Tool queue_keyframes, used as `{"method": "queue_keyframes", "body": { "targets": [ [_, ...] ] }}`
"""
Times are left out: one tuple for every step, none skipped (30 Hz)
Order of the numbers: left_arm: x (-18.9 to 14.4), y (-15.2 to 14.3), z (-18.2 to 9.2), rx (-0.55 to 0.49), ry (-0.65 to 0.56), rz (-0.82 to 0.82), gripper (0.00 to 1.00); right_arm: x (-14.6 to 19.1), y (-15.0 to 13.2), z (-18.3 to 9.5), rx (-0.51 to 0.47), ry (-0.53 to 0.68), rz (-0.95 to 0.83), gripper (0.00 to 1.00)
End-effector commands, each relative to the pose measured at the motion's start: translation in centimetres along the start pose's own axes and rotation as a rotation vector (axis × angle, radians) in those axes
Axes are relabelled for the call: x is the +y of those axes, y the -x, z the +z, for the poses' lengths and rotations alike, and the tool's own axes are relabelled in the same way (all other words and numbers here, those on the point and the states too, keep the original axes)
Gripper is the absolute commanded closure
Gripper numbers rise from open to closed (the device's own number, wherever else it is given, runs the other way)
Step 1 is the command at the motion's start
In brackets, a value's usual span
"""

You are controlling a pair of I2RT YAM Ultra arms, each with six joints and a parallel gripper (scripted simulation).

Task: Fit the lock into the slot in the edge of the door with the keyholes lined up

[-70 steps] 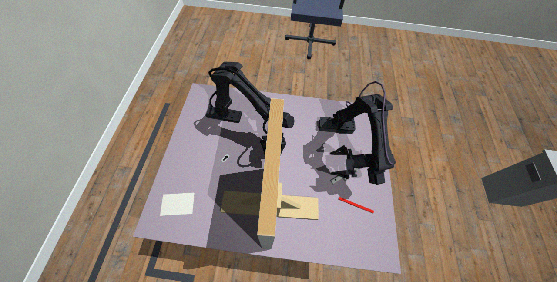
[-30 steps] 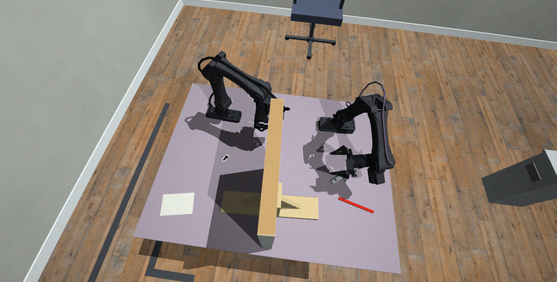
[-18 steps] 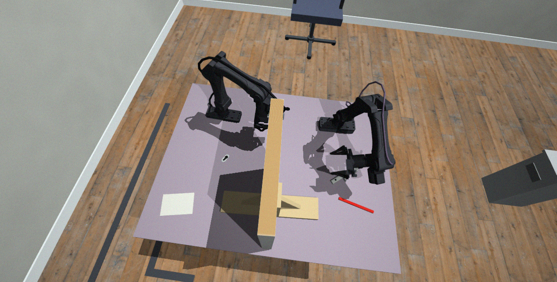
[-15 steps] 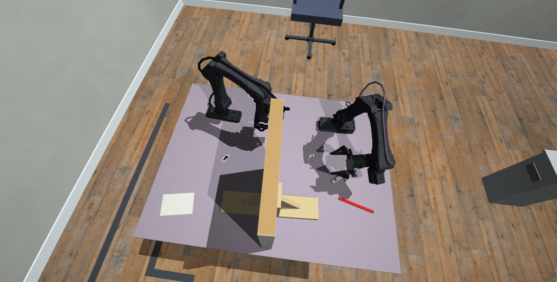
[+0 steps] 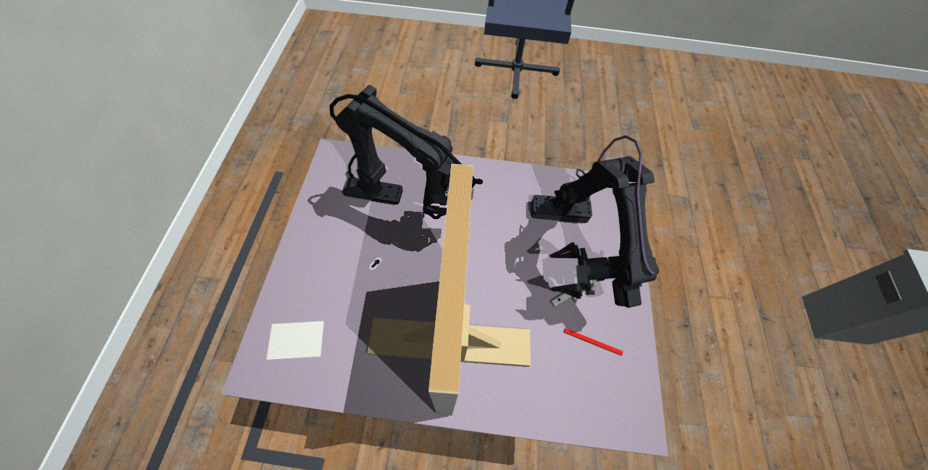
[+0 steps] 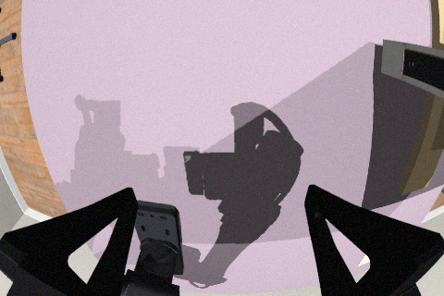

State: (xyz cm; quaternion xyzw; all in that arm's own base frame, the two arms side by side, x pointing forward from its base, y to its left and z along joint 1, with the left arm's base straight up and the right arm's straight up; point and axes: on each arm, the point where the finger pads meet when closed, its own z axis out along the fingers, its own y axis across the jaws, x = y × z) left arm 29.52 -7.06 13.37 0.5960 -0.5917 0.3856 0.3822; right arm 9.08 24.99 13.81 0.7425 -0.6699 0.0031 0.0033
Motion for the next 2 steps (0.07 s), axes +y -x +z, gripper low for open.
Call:
{"method": "queue_keyframes", "body": {
  "targets": [
    [-0.25, -0.5, -0.06, -0.002, -0.003, 0.026, 0.0, -0.31, 0.65, -0.95, -0.03, -0.004, 0.002, 0.0],
    [-0.25, -0.5, -0.06, -0.002, -0.003, 0.026, 0.0, -0.31, 0.65, -0.95, -0.03, -0.004, 0.002, 0.0]
  ]
}}
